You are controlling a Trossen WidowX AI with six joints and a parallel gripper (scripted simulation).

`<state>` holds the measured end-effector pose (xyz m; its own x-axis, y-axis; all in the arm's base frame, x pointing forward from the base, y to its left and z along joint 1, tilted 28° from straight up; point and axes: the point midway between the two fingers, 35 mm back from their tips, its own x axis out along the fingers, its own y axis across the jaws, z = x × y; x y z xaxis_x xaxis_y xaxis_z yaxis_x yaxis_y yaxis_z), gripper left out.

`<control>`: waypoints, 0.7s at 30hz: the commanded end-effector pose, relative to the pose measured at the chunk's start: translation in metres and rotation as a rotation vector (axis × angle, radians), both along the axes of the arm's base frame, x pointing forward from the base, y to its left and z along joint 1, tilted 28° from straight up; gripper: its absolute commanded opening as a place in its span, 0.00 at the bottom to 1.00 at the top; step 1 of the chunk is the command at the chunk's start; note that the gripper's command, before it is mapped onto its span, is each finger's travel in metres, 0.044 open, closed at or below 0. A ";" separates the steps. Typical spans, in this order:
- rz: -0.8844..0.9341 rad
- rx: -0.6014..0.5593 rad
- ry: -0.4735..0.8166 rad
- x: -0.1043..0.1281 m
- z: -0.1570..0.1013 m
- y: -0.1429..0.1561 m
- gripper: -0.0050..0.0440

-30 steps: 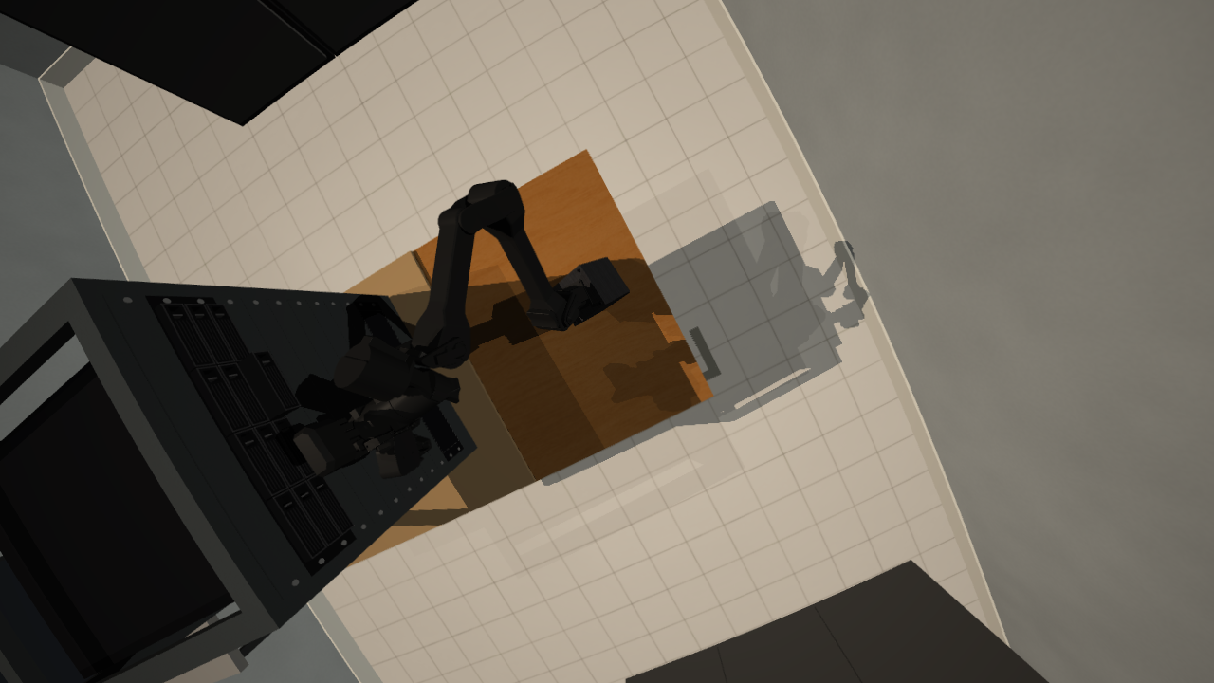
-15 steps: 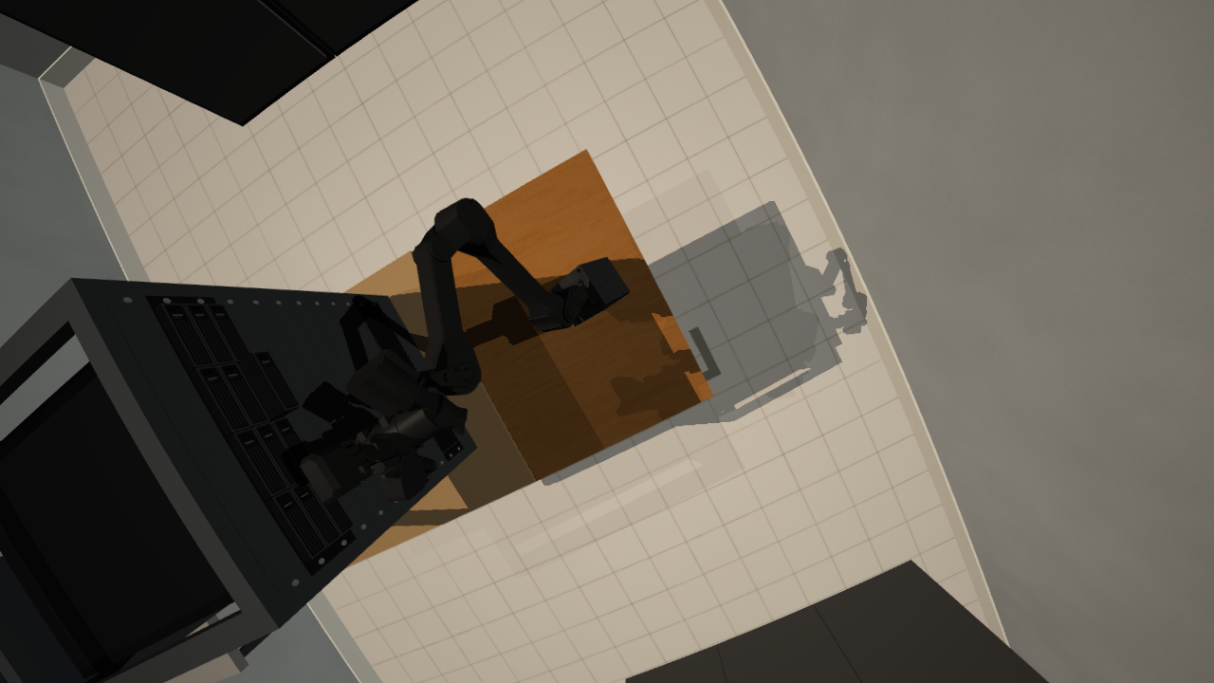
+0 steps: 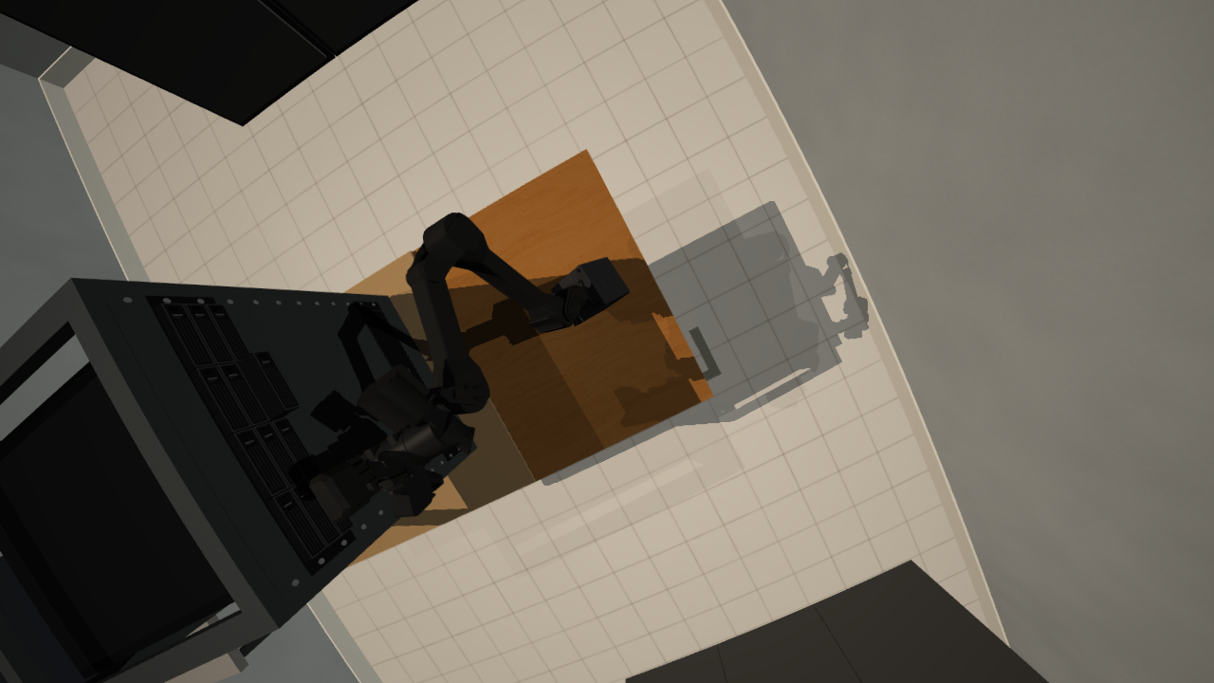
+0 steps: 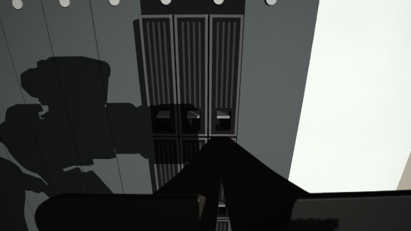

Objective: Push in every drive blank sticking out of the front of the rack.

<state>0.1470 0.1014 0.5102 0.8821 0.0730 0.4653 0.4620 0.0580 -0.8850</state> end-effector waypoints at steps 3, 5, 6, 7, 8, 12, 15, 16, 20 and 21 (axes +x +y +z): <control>-0.002 0.016 -0.001 -0.001 0.007 0.004 0.00; -0.002 0.016 -0.001 -0.001 0.008 0.005 0.00; -0.002 0.016 -0.001 -0.001 0.008 0.006 0.00; -0.002 0.016 -0.001 -0.001 0.008 0.007 0.00; -0.002 0.016 -0.001 -0.001 0.009 0.008 0.00; -0.002 0.016 -0.001 -0.001 0.009 0.009 0.00; -0.002 0.016 -0.001 -0.001 0.010 0.011 0.00; -0.002 0.016 -0.001 -0.001 0.010 0.011 0.00; -0.002 0.016 -0.001 0.000 0.010 0.013 0.00; -0.002 0.016 -0.001 0.000 0.010 0.013 0.00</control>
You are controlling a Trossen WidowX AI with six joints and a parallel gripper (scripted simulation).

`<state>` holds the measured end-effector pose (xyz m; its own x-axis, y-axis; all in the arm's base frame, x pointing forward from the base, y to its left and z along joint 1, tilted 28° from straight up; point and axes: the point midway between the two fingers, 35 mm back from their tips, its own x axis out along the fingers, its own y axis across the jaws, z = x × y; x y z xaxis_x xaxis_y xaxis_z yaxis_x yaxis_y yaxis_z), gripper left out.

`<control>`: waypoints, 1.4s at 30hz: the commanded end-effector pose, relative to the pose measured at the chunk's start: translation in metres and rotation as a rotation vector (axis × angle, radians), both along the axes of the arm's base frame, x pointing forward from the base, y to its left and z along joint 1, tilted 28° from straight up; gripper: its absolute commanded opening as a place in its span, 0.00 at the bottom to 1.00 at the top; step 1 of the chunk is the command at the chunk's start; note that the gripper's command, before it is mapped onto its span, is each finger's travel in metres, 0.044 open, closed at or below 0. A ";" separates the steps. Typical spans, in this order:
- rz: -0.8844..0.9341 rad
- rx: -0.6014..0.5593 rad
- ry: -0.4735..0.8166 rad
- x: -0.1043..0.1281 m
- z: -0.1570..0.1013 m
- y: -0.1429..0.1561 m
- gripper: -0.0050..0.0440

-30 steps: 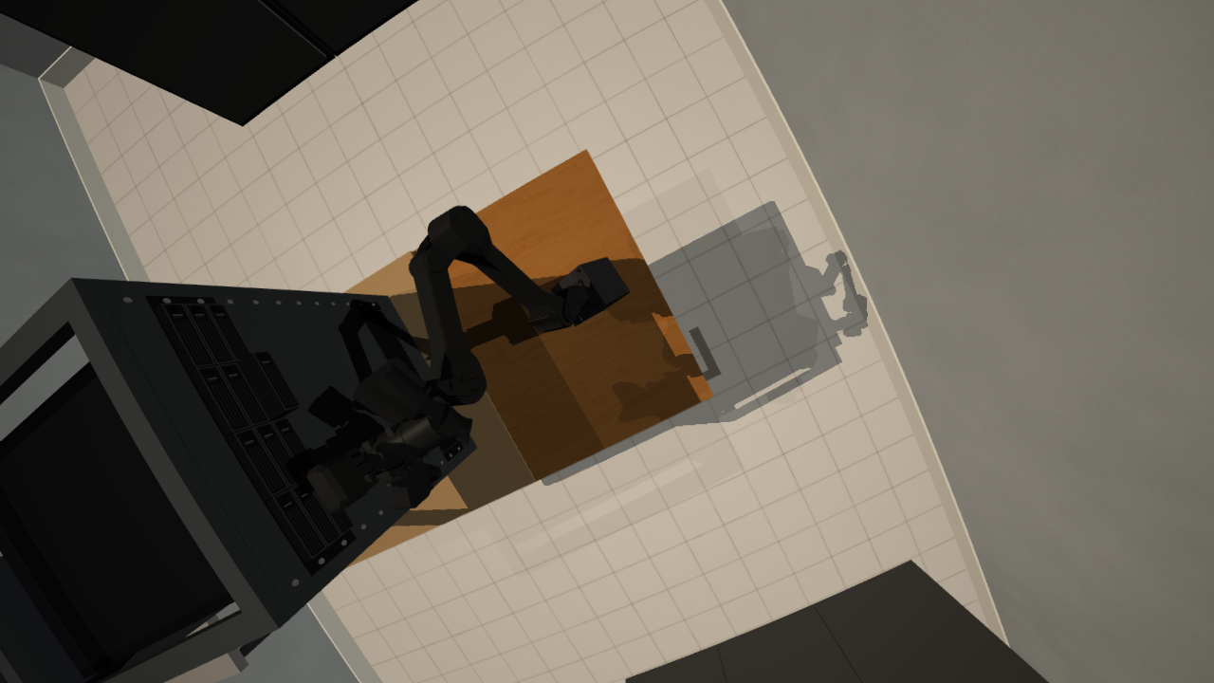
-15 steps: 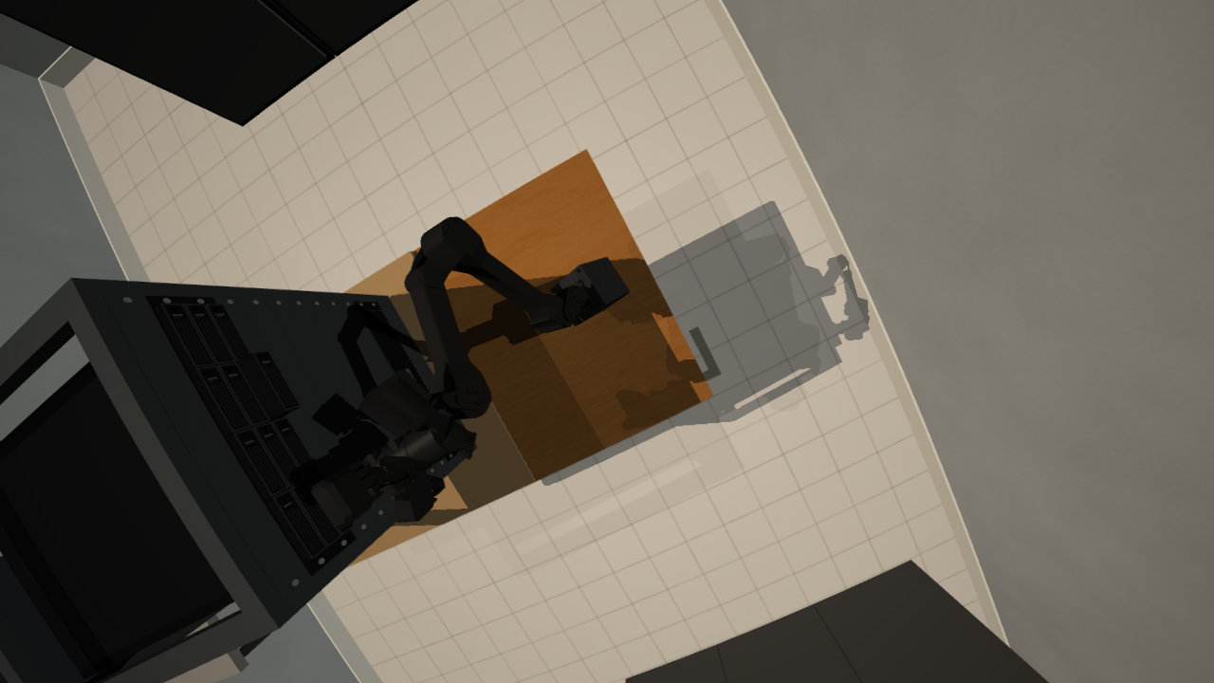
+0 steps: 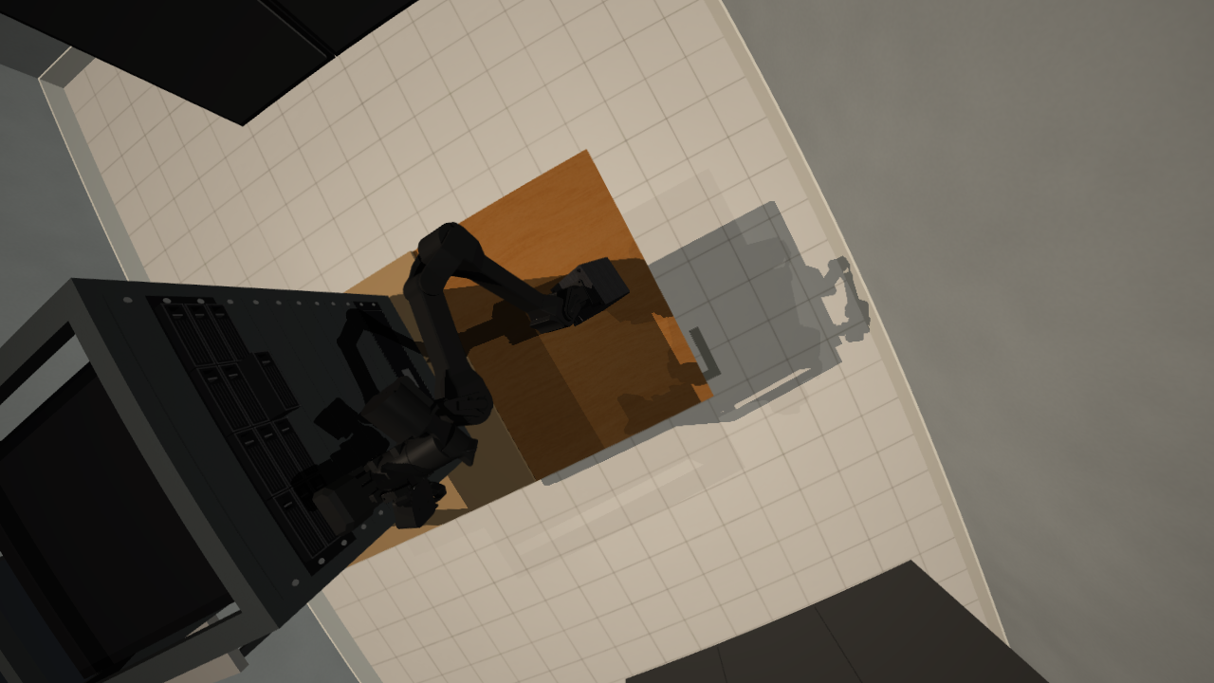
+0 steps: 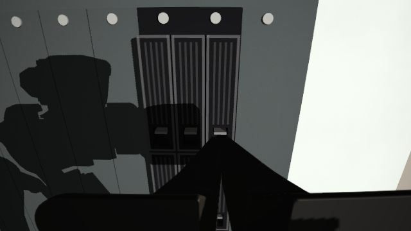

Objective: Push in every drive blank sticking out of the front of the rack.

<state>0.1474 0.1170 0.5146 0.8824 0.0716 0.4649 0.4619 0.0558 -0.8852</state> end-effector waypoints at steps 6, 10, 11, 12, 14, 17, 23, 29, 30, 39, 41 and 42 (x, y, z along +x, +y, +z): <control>0.000 0.017 -0.002 -0.001 0.006 -0.001 0.00; 0.000 0.017 -0.002 -0.001 0.006 -0.001 0.00; 0.000 0.017 -0.002 -0.001 0.006 -0.001 0.00; 0.000 0.017 -0.002 -0.001 0.006 -0.001 0.00; 0.000 0.017 -0.002 -0.001 0.006 -0.001 0.00; 0.000 0.017 -0.002 -0.001 0.006 -0.001 0.00; 0.000 0.017 -0.002 -0.001 0.006 -0.001 0.00; 0.000 0.017 -0.002 0.005 0.010 0.000 0.00; 0.000 0.017 -0.002 0.007 0.011 0.000 0.00; 0.000 0.017 -0.002 0.027 0.021 0.001 0.00; 0.000 0.017 -0.002 0.028 0.022 0.002 0.00; 0.000 0.017 -0.002 0.030 0.023 0.002 0.00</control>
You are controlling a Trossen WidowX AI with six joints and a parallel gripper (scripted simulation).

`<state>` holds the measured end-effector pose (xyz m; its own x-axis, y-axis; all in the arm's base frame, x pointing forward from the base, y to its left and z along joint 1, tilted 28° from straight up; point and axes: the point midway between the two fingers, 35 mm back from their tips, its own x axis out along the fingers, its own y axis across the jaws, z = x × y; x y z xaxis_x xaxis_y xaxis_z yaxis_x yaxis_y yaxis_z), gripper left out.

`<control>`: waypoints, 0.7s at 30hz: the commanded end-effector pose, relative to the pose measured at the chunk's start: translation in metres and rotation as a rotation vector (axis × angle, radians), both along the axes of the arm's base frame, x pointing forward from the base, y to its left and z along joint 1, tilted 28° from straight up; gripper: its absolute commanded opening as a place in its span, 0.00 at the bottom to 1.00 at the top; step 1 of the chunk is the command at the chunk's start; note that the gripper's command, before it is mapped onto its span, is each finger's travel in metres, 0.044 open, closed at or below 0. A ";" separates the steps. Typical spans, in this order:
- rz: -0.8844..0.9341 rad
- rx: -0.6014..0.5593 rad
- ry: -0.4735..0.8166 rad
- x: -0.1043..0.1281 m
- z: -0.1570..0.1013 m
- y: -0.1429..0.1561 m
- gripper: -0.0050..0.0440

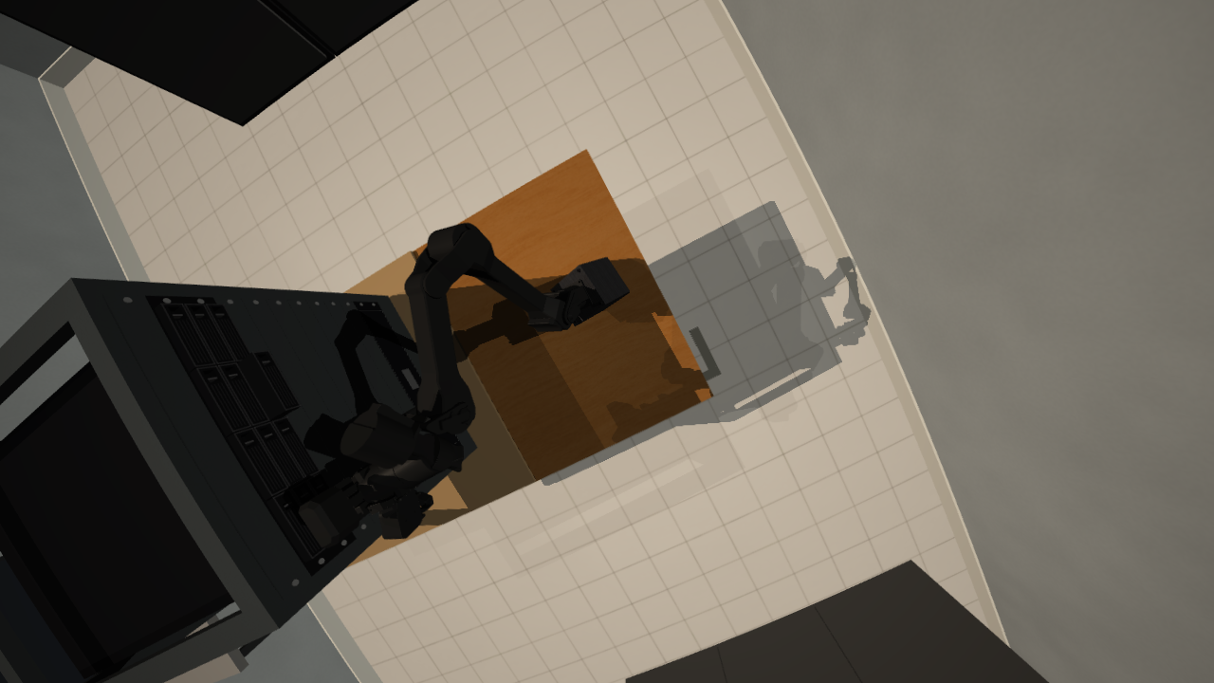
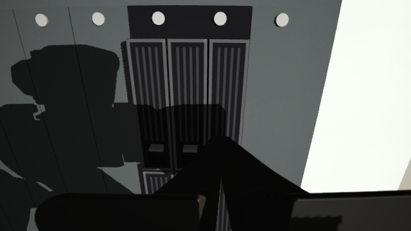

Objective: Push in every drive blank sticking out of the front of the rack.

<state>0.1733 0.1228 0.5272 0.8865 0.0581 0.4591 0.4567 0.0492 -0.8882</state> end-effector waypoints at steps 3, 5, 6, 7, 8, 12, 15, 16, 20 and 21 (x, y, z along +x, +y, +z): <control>0.015 0.017 -0.009 0.006 0.011 -0.004 0.00; 0.015 0.017 -0.009 0.006 0.011 -0.004 0.00; 0.015 0.017 -0.009 0.006 0.011 -0.004 0.00; 0.015 0.017 -0.009 0.006 0.011 -0.004 0.00; 0.015 0.017 -0.009 0.006 0.011 -0.004 0.00; 0.015 0.017 -0.009 0.006 0.011 -0.004 0.00; 0.015 0.017 -0.009 0.006 0.011 -0.004 0.00; 0.015 0.017 -0.009 0.006 0.011 -0.004 0.00; 0.015 0.017 -0.009 0.006 0.011 -0.004 0.00; 0.015 0.017 -0.009 0.006 0.012 -0.004 0.00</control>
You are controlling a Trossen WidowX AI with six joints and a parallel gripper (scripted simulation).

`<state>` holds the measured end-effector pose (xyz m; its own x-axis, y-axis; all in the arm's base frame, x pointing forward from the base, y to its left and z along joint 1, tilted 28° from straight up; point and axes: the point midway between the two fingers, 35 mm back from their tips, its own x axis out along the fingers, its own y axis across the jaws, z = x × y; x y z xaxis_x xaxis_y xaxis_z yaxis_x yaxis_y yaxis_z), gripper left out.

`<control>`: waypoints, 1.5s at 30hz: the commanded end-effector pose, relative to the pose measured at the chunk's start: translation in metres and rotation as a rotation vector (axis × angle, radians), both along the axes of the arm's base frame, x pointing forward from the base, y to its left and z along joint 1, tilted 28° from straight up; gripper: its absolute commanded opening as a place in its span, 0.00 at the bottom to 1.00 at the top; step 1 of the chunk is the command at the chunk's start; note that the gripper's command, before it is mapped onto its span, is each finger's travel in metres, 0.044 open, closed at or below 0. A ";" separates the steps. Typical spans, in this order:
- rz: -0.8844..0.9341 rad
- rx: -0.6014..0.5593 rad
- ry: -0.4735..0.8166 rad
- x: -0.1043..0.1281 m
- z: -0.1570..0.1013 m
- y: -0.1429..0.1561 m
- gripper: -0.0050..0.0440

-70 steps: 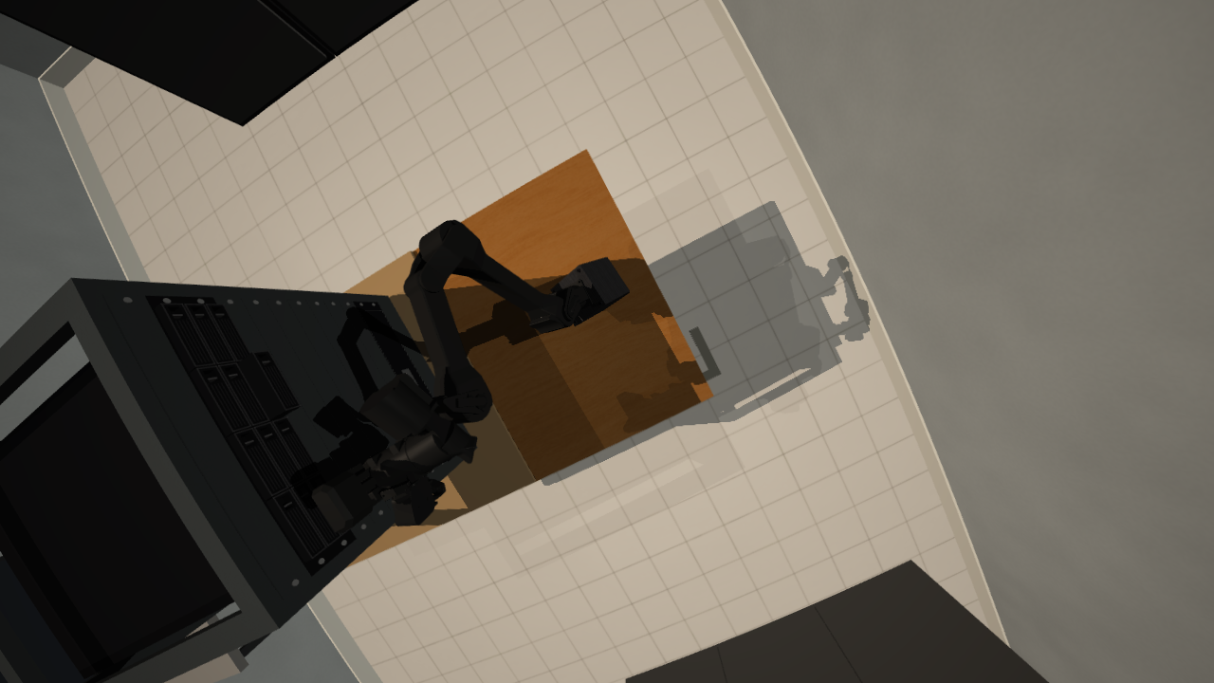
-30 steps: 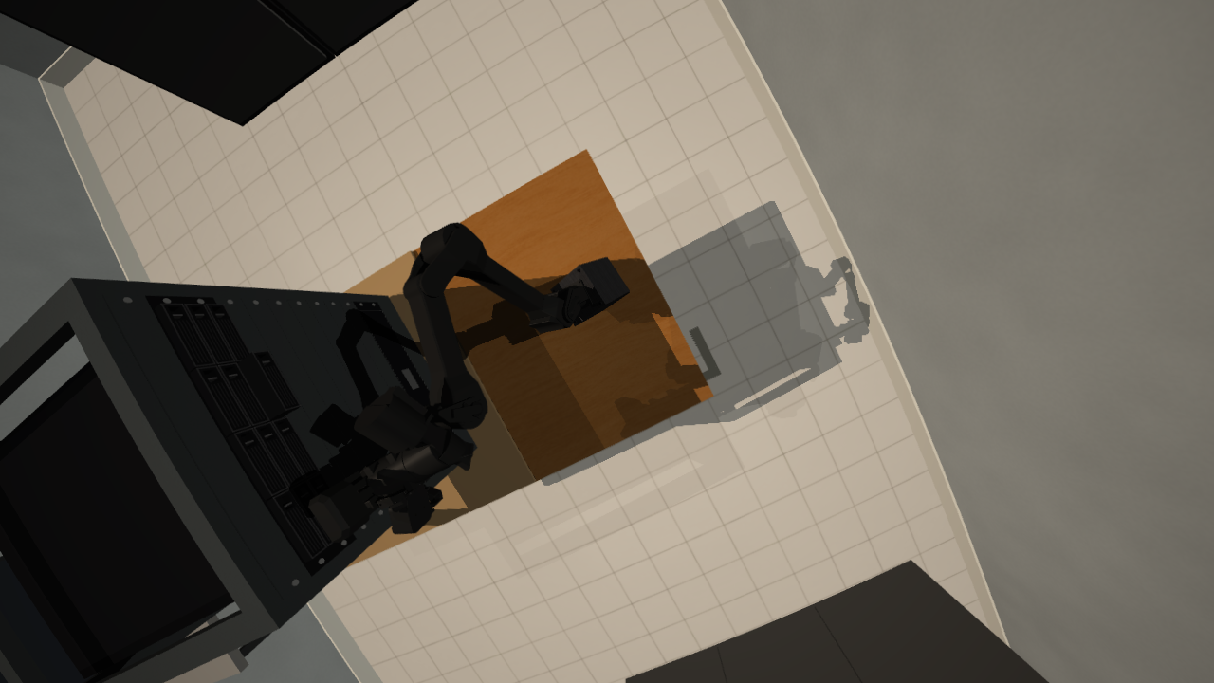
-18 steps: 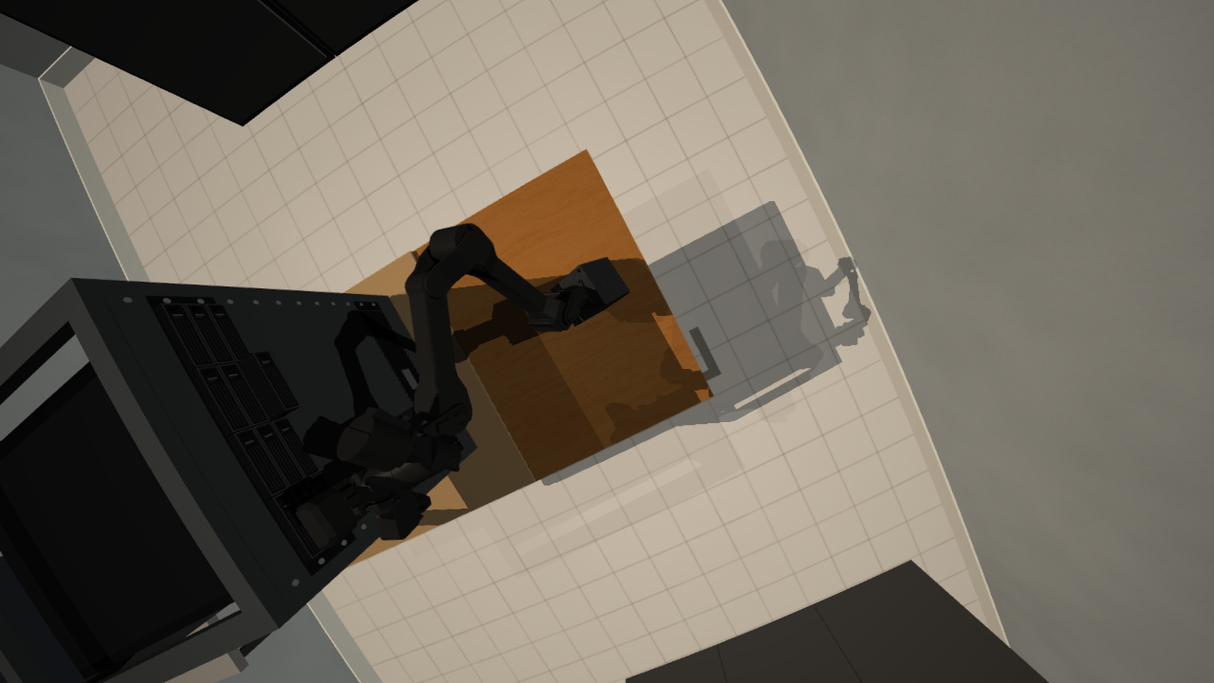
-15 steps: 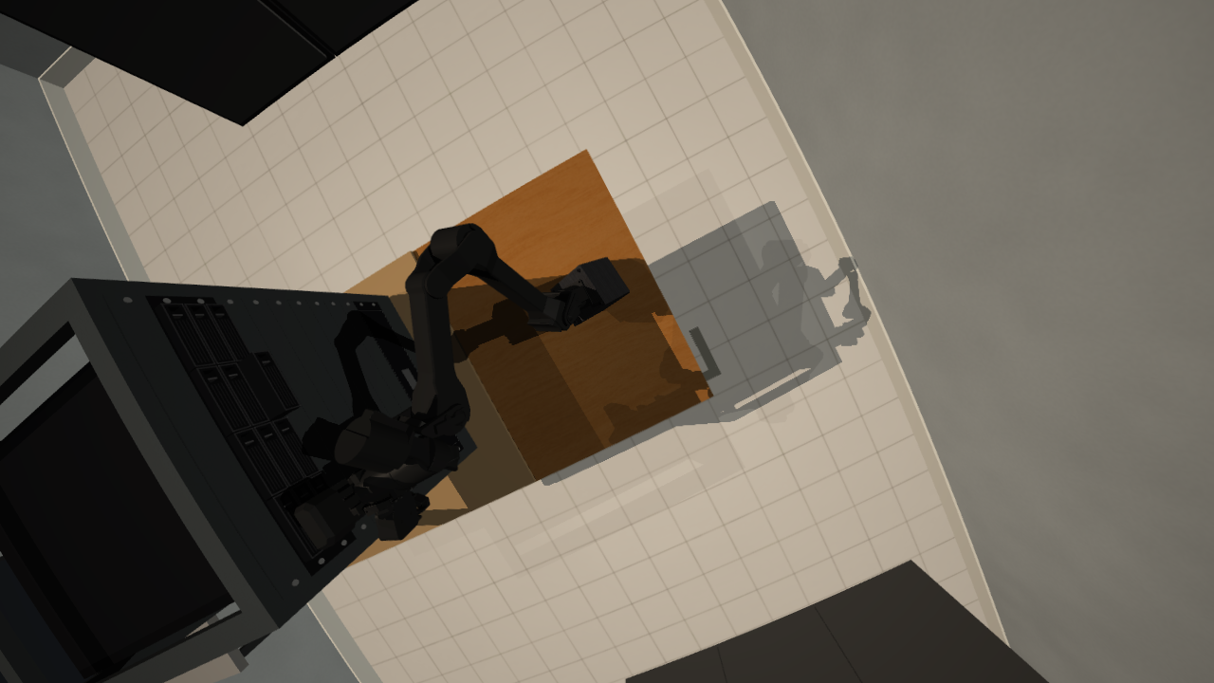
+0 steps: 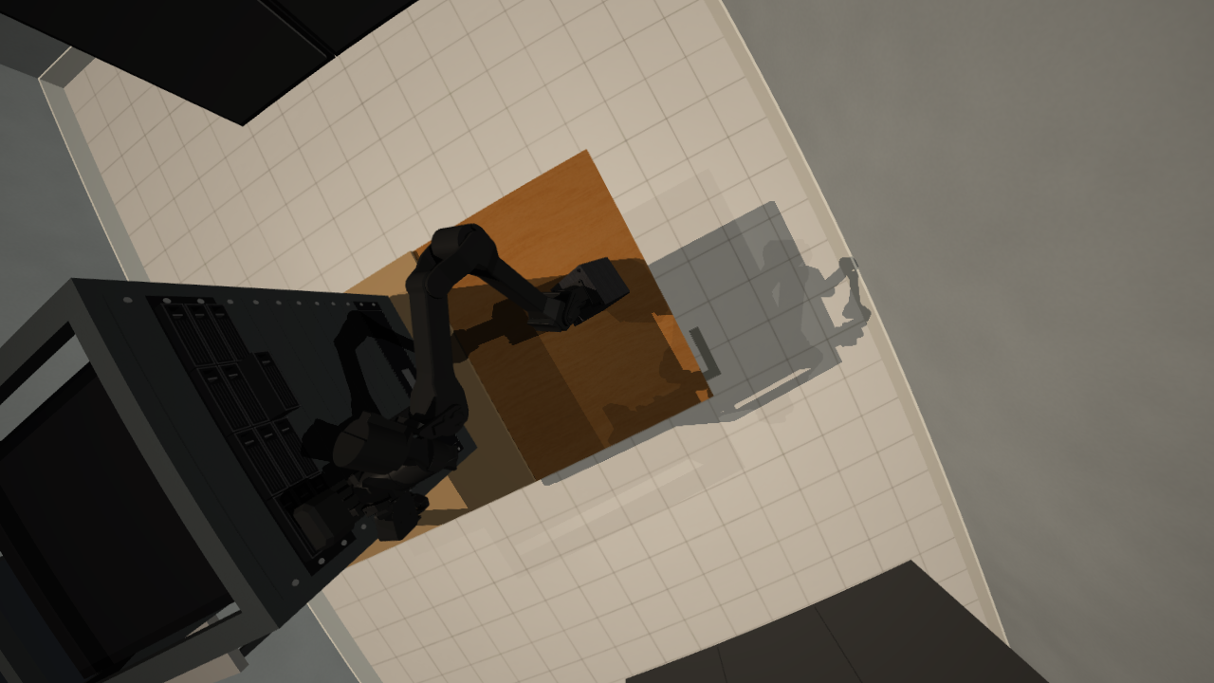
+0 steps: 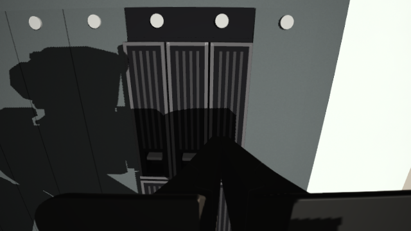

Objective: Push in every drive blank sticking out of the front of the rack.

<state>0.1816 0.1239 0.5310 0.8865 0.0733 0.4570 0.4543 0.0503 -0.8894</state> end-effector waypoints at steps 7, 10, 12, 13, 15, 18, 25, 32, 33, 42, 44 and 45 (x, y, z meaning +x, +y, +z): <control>0.001 0.023 -0.010 -0.004 0.016 -0.011 0.00; 0.001 0.023 -0.010 -0.004 0.016 -0.011 0.00; 0.001 0.023 -0.010 -0.004 0.016 -0.011 0.00; 0.001 0.023 -0.010 -0.004 0.016 -0.011 0.00; 0.001 0.023 -0.010 -0.004 0.016 -0.011 0.00; 0.001 0.023 -0.010 -0.004 0.016 -0.011 0.00; 0.001 0.023 -0.010 -0.004 0.016 -0.011 0.00; 0.001 0.023 -0.010 -0.004 0.016 -0.011 0.00; 0.001 0.023 -0.010 -0.004 0.016 -0.011 0.00; 0.001 0.023 -0.010 0.004 0.021 -0.013 0.00; 0.001 0.023 -0.010 0.004 0.022 -0.013 0.00; 0.001 0.023 -0.010 0.004 0.022 -0.013 0.00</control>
<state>0.1860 0.1154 0.5445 0.8862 0.0685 0.4582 0.4554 0.0529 -0.8887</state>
